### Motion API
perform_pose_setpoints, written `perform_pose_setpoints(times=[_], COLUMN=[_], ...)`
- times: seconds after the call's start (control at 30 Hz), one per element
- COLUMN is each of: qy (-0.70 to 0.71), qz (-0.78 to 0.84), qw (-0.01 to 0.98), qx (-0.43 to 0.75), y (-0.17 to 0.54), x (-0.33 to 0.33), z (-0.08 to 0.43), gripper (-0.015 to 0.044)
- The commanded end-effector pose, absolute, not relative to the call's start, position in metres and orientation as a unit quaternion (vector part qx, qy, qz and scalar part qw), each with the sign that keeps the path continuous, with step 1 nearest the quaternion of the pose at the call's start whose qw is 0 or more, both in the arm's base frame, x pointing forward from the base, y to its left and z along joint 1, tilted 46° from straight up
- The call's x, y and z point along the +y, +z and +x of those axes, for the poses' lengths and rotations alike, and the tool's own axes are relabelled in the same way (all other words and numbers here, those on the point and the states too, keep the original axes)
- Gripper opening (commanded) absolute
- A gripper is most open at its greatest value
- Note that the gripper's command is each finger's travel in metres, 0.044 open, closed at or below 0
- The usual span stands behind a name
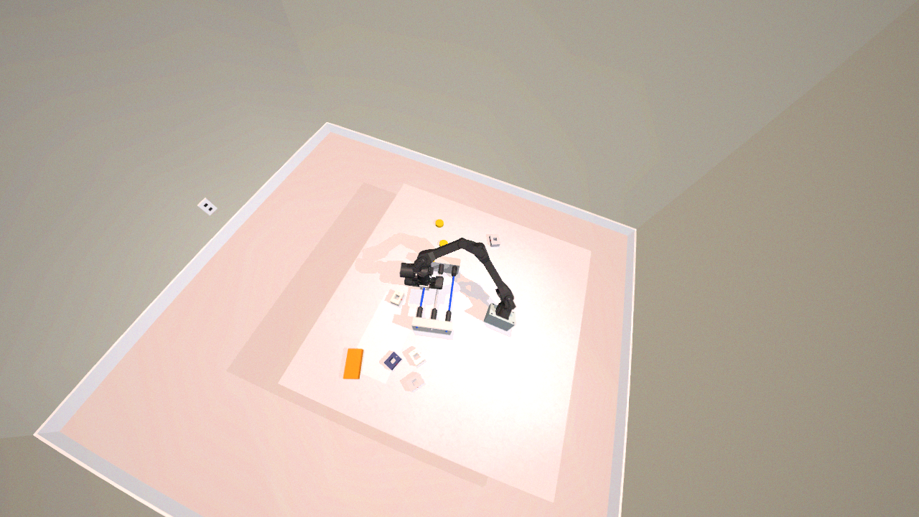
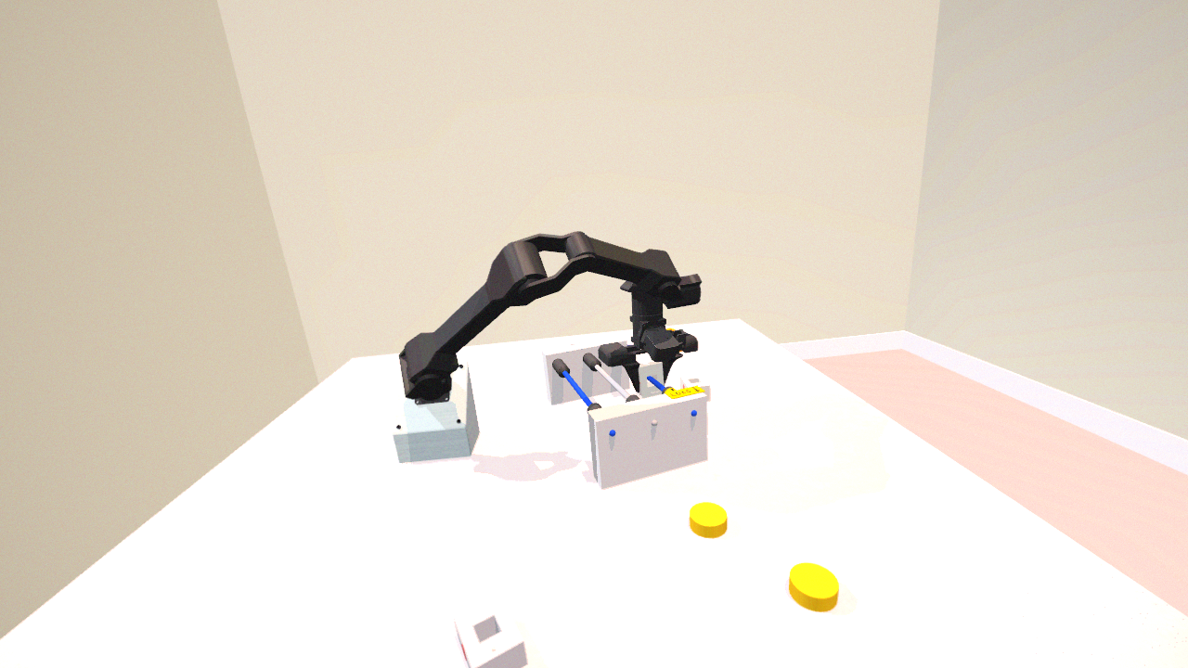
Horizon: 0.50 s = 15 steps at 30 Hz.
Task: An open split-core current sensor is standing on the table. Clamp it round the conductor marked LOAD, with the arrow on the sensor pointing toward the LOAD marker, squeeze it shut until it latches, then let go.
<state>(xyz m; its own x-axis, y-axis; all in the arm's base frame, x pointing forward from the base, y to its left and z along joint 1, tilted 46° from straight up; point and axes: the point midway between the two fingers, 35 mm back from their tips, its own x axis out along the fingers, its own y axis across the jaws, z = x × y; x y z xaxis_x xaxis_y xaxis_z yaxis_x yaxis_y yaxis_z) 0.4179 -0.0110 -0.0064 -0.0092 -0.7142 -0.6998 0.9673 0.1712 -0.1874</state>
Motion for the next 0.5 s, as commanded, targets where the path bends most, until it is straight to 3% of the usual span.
perform_pose_setpoints(times=[0.0, 0.47], qy=[-0.62, -0.62], qz=[0.181, 0.18], qw=[0.68, 0.679], qx=[0.347, 0.349], y=[-0.0049, -0.011], x=[-0.0108, -0.0162], z=[0.4193, 0.4197], gripper=[0.0, 0.0])
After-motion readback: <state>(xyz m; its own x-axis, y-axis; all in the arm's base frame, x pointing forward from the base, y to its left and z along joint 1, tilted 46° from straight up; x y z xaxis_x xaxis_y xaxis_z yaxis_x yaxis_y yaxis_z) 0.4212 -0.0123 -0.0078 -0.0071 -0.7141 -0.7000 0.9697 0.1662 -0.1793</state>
